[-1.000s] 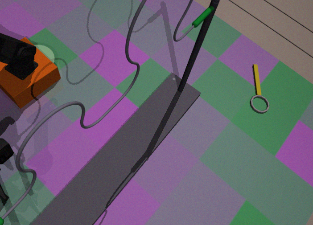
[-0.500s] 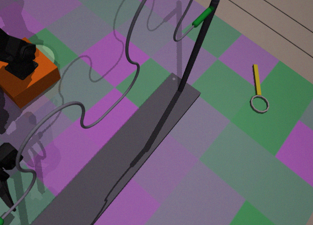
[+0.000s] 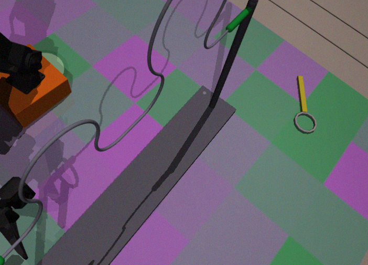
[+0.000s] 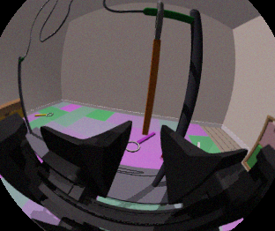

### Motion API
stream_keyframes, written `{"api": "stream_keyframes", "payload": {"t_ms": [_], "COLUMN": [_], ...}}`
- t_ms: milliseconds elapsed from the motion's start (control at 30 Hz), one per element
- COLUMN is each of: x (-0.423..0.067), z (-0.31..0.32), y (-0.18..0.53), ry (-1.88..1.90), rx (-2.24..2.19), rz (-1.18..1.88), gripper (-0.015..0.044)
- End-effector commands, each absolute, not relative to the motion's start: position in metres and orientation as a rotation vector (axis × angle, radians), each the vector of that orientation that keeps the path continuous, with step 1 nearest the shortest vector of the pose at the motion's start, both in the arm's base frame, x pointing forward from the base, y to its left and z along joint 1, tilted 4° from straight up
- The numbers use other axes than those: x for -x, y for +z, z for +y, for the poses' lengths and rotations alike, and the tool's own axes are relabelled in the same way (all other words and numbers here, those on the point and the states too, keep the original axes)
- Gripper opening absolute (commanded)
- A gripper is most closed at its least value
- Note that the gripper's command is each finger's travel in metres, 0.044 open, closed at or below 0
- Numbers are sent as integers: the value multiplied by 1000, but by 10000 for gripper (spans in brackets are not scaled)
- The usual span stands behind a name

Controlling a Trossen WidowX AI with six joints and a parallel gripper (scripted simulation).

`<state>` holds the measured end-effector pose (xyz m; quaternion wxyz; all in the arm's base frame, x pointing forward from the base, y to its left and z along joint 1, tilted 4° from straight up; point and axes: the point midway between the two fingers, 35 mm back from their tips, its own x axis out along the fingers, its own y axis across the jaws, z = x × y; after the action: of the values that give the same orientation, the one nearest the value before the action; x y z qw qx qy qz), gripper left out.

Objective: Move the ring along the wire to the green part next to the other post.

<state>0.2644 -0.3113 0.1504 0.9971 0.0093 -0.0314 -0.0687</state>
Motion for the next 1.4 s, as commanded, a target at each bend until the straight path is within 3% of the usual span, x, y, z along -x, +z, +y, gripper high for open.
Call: {"api": "stream_keyframes", "payload": {"t_ms": [0,1367], "x": [-271,-315], "z": [-314,-318], "y": [150,154], "ry": [-141,-141], "rx": [-19,-19], "rz": [-62,-66], "gripper": [160,160]}}
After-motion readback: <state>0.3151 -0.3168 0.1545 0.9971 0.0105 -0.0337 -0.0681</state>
